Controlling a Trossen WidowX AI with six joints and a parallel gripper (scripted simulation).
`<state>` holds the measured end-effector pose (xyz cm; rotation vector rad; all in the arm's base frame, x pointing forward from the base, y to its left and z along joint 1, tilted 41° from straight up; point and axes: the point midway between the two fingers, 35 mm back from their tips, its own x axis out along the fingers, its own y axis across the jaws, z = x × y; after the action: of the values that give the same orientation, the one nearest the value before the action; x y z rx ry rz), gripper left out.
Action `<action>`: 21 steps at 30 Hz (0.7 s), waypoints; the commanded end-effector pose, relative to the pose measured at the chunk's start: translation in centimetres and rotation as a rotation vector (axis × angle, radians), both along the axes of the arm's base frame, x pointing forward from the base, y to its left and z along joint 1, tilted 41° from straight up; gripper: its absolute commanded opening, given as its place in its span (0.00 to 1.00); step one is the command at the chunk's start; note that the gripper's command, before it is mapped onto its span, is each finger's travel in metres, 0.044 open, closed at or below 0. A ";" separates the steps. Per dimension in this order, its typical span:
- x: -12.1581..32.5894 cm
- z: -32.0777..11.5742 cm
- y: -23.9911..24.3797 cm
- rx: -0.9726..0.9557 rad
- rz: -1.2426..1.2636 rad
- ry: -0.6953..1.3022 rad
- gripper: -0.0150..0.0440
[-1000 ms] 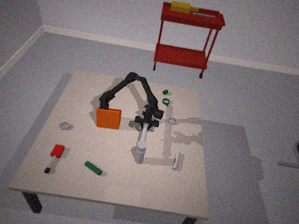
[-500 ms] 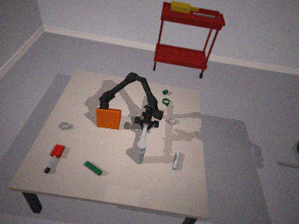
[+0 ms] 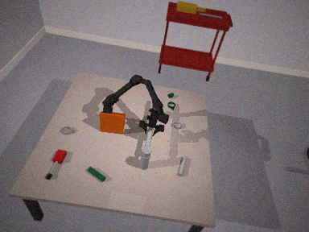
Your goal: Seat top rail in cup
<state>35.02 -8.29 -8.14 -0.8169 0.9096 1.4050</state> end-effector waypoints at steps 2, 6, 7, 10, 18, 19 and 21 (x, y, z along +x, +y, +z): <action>0.2 1.7 0.1 -0.001 -0.001 -0.003 0.92; 0.2 4.0 0.4 -0.001 0.000 -0.003 1.00; 0.2 4.6 0.4 -0.001 0.000 -0.003 1.00; 0.2 5.4 0.5 -0.001 0.000 -0.003 1.00; 0.2 7.1 -0.7 -0.004 0.005 -0.004 1.00; 0.2 7.9 -1.1 -0.004 0.005 -0.004 1.00; 0.0 9.3 -1.7 -0.004 0.005 -0.004 1.00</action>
<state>34.90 -8.62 -1.43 -0.7990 0.9147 1.4215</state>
